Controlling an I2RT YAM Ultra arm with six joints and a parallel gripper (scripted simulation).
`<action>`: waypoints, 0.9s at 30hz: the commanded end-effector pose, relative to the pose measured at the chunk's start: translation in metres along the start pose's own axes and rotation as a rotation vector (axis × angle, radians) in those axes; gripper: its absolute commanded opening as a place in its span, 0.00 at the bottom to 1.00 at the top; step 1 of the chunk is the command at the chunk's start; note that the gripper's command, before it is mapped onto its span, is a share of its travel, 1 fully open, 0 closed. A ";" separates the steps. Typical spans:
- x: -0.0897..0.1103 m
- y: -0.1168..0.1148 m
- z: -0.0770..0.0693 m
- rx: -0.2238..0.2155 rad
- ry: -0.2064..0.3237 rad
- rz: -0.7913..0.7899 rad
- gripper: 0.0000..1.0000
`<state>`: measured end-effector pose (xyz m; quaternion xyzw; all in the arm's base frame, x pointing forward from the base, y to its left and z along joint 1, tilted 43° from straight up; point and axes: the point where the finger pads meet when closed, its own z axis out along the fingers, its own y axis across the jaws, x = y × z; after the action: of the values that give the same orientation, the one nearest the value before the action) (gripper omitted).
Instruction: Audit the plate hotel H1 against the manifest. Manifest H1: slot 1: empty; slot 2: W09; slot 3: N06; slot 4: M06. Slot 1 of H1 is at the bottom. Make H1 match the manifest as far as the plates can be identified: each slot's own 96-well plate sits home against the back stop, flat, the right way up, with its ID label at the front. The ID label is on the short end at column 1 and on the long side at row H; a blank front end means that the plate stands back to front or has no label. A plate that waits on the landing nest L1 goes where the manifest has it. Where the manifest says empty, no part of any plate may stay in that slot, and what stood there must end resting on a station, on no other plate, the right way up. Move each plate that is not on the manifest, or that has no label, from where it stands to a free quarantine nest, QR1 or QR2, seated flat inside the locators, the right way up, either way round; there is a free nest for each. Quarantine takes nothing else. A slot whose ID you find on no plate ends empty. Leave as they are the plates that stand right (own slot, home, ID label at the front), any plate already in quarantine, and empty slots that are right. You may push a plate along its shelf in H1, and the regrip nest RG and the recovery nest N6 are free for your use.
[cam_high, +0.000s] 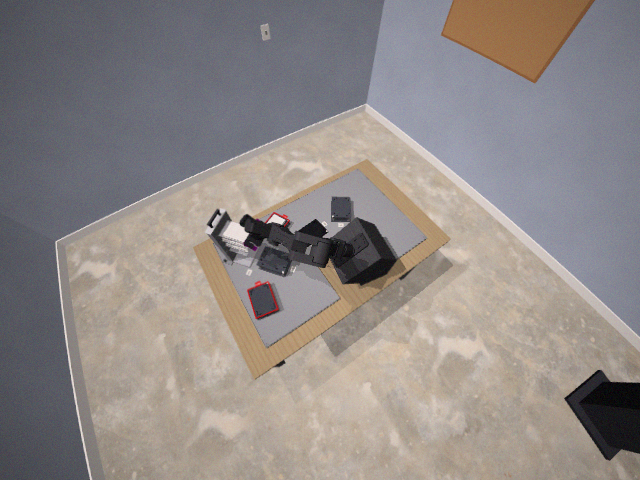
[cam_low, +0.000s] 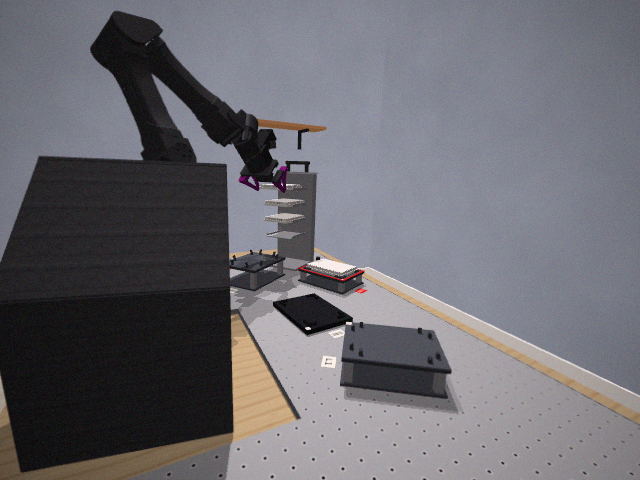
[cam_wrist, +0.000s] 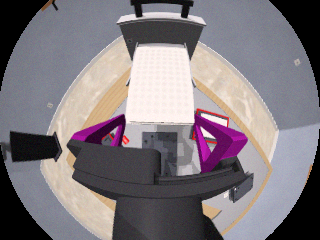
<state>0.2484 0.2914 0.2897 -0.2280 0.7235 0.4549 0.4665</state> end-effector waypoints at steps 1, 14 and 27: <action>-0.003 -0.001 0.001 0.004 -0.004 0.000 1.00; 0.004 -0.005 -0.017 0.013 0.008 0.003 1.00; 0.017 -0.005 -0.030 0.016 0.007 0.003 1.00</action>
<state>0.2316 0.2739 0.2754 -0.2286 0.7299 0.4537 0.4572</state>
